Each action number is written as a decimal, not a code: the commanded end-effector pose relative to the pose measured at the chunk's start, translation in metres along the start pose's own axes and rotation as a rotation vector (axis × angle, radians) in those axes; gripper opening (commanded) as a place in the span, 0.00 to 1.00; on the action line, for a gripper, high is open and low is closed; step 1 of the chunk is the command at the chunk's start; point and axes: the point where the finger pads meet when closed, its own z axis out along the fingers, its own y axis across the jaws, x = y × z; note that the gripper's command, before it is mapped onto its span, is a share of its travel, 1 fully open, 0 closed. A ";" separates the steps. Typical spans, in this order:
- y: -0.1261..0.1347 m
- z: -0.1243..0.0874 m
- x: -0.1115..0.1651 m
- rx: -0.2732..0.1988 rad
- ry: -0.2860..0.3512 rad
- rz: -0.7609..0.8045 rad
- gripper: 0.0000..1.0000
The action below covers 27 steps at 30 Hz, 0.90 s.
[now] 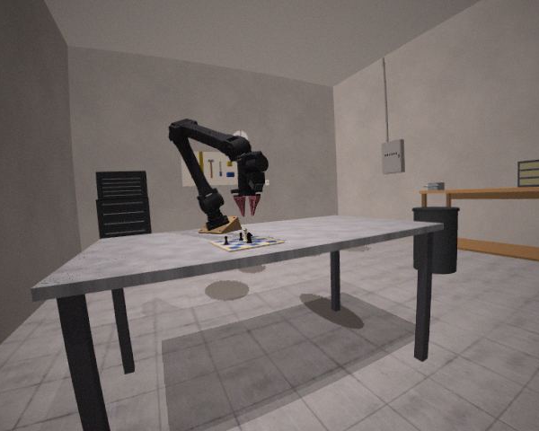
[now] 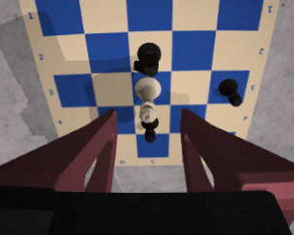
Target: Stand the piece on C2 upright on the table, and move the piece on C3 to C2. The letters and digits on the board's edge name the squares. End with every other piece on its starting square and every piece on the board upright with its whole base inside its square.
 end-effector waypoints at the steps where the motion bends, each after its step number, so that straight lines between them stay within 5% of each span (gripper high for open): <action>1: -0.008 -0.010 -0.012 -0.006 -0.035 0.042 0.37; 27: -0.004 0.015 -0.007 -0.002 -0.012 0.011 0.37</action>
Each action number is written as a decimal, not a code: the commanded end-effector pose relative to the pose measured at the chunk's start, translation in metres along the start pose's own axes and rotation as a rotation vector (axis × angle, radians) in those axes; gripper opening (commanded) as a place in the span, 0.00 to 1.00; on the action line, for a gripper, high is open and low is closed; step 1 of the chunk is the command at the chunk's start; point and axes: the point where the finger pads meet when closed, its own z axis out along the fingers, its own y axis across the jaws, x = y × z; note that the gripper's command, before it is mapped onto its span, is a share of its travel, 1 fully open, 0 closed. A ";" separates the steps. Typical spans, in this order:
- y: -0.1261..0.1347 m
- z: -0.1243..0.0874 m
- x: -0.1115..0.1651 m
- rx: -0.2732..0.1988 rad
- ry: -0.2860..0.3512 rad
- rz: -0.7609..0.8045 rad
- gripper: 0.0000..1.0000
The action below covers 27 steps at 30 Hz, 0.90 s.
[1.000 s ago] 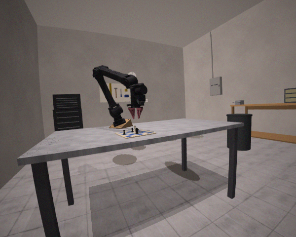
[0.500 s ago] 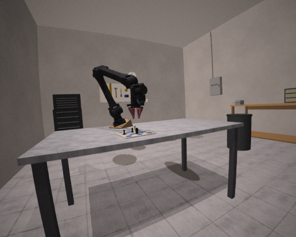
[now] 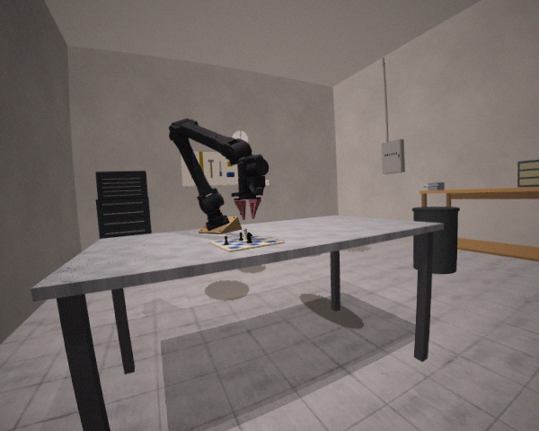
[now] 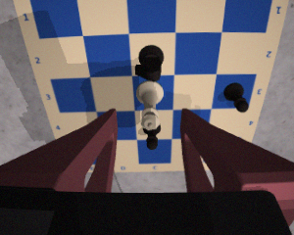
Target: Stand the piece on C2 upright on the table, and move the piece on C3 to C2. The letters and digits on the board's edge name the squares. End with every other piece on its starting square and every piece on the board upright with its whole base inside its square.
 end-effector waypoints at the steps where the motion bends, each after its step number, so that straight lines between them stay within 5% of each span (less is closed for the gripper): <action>1: -0.005 0.005 -0.008 -0.003 -0.013 0.010 0.37; 27: -0.005 0.038 -0.006 -0.002 -0.008 0.007 0.37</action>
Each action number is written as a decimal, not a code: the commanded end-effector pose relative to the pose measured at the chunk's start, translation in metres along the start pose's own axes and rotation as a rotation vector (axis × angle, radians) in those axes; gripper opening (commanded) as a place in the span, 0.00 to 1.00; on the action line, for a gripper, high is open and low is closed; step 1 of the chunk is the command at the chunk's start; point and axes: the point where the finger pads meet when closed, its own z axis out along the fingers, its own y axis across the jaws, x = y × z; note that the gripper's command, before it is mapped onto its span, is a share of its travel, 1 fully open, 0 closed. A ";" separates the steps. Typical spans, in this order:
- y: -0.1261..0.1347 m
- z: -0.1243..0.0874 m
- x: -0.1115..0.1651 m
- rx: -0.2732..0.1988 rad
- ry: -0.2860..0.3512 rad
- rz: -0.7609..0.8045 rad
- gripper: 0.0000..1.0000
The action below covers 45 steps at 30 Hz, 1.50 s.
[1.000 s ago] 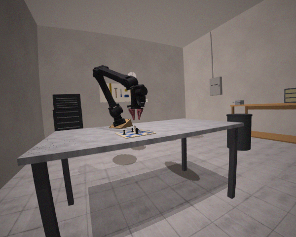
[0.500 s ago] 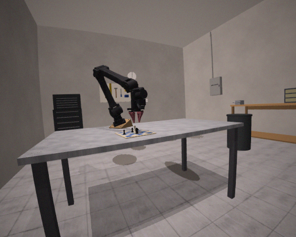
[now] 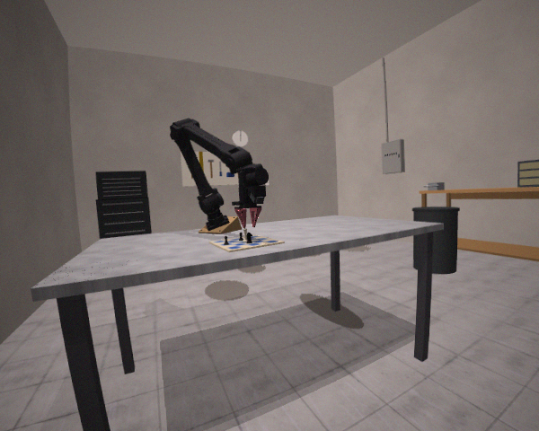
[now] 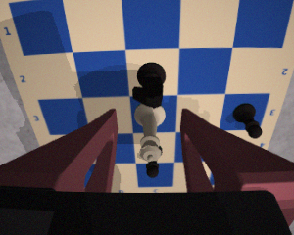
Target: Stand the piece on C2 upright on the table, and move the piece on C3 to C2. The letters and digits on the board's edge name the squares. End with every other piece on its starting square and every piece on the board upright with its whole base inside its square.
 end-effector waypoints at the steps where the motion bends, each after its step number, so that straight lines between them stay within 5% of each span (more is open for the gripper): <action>1: -0.004 0.007 -0.004 -0.001 -0.002 0.004 0.37; 45: -0.006 0.007 -0.008 -0.002 -0.012 0.011 0.37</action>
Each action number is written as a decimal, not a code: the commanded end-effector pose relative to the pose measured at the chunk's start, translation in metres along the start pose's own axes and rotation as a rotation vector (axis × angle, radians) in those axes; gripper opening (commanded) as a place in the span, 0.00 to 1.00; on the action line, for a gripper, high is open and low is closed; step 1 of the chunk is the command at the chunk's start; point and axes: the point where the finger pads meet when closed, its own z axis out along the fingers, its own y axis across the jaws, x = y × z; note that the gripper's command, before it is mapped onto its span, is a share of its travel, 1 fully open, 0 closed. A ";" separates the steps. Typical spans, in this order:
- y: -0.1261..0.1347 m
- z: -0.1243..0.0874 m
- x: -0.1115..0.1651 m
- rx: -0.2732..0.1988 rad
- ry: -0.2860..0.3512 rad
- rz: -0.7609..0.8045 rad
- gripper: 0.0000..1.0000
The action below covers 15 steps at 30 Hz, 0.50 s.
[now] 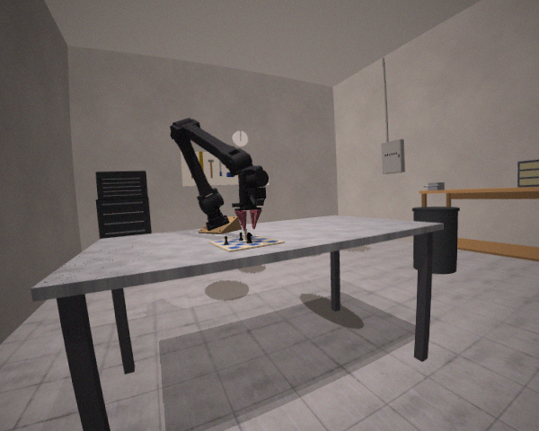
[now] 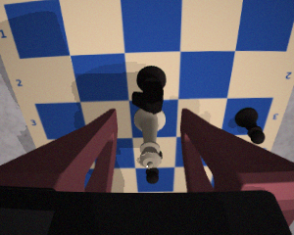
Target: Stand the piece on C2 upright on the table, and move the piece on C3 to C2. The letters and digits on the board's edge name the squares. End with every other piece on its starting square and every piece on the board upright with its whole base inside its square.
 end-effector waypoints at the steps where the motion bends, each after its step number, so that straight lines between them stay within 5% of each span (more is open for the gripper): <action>1: -0.006 0.001 -0.008 -0.002 -0.012 0.012 0.37; 15: -0.011 -0.010 -0.007 -0.006 -0.042 0.022 0.37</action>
